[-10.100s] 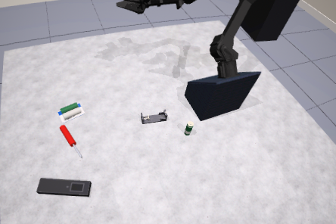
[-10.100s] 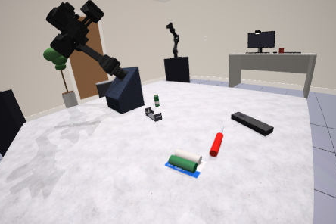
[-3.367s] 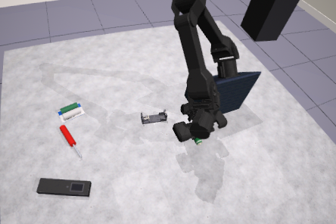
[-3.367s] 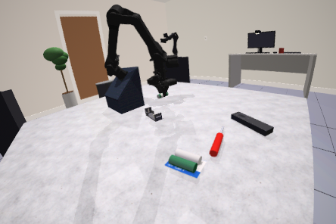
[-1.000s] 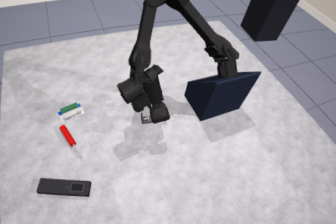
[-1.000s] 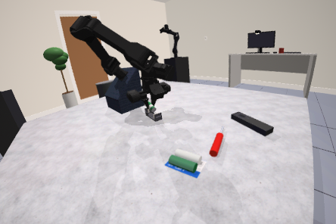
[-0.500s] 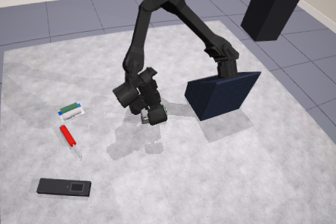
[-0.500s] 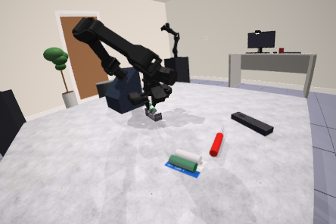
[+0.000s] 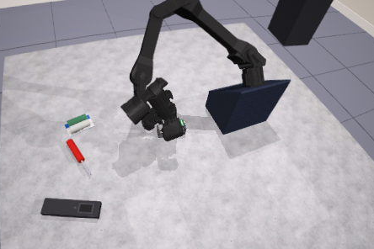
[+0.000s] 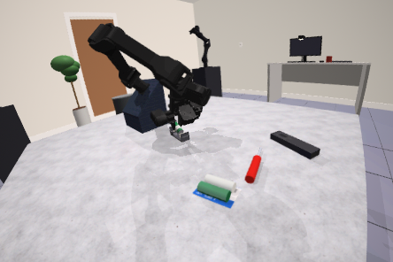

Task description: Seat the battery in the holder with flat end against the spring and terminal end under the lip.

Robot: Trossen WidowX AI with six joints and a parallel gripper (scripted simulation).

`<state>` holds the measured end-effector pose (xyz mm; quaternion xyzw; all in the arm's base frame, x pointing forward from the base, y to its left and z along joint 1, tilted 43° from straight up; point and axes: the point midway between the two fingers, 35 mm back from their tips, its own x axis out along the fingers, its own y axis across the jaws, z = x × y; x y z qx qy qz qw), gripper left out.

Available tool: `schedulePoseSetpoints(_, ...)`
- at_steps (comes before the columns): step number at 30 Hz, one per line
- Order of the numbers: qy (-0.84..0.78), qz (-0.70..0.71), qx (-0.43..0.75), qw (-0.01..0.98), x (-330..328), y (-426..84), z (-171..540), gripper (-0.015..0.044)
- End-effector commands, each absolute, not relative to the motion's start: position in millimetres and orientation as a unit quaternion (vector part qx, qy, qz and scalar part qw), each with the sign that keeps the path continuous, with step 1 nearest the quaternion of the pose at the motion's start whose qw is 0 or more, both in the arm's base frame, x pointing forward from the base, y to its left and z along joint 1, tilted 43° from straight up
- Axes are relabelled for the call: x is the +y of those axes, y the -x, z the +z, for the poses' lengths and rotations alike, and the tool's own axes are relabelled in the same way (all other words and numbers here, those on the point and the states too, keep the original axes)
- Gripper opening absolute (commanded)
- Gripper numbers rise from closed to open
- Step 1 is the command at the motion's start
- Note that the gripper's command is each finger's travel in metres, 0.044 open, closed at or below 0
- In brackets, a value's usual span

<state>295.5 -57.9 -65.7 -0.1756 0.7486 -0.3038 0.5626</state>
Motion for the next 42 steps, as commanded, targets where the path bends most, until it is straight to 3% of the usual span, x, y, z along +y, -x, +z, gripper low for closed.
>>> schedulePoseSetpoints(1, 0.168, -0.308, 0.754, 0.555, -59, -297, -67, 0.0081)
schedulePoseSetpoints(42, 0.156, -0.315, 0.774, 0.527, -63, -316, -68, 0.0081)
